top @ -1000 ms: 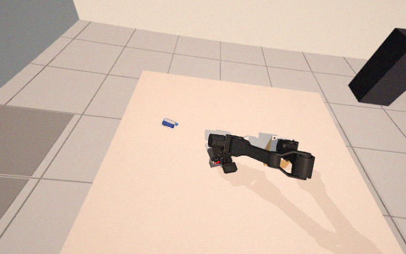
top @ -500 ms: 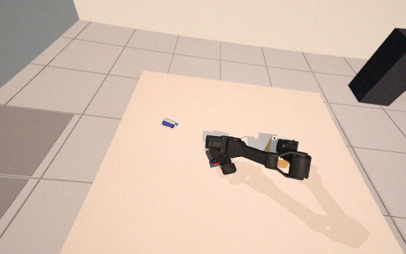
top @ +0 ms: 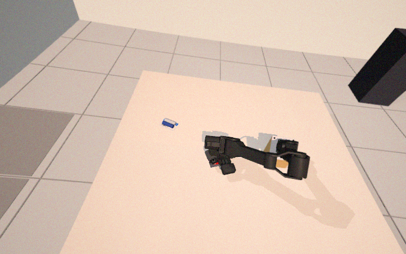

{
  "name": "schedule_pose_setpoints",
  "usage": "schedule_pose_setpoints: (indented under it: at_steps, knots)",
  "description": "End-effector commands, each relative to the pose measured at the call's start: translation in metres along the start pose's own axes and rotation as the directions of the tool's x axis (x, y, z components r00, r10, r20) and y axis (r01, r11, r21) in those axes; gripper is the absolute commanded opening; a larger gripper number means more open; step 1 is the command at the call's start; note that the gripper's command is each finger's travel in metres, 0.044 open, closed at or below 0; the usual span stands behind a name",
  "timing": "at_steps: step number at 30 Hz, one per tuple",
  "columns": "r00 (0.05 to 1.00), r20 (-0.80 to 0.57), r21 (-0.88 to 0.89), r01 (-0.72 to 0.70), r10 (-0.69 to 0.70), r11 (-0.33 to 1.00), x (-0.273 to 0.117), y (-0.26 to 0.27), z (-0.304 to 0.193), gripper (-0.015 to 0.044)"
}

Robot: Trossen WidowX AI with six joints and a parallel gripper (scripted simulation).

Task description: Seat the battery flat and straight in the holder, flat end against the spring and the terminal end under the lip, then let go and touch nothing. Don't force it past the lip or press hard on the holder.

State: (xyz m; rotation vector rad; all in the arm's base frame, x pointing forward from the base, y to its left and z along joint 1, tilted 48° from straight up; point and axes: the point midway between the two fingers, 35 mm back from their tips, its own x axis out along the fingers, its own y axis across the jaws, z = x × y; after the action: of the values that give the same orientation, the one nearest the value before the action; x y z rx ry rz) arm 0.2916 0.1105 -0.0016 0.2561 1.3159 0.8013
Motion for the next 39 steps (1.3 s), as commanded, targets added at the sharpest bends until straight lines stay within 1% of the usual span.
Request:
schedule_pose_setpoints:
  at_steps: [1,24,28,39]
  knots:
    - [1.0,-0.008,0.0,0.001,-0.001,1.0,0.001,-0.001,0.002,0.0063]
    - [1.0,-0.003,-0.001,0.0,0.0,1.0,0.001,0.0,0.01,0.0063]
    - [1.0,-0.003,-0.001,0.0,0.0,1.0,0.001,0.0,0.01,0.0165]
    - [1.0,-0.004,-0.003,0.0,0.0,1.0,-0.014,-0.002,0.009,0.0165]
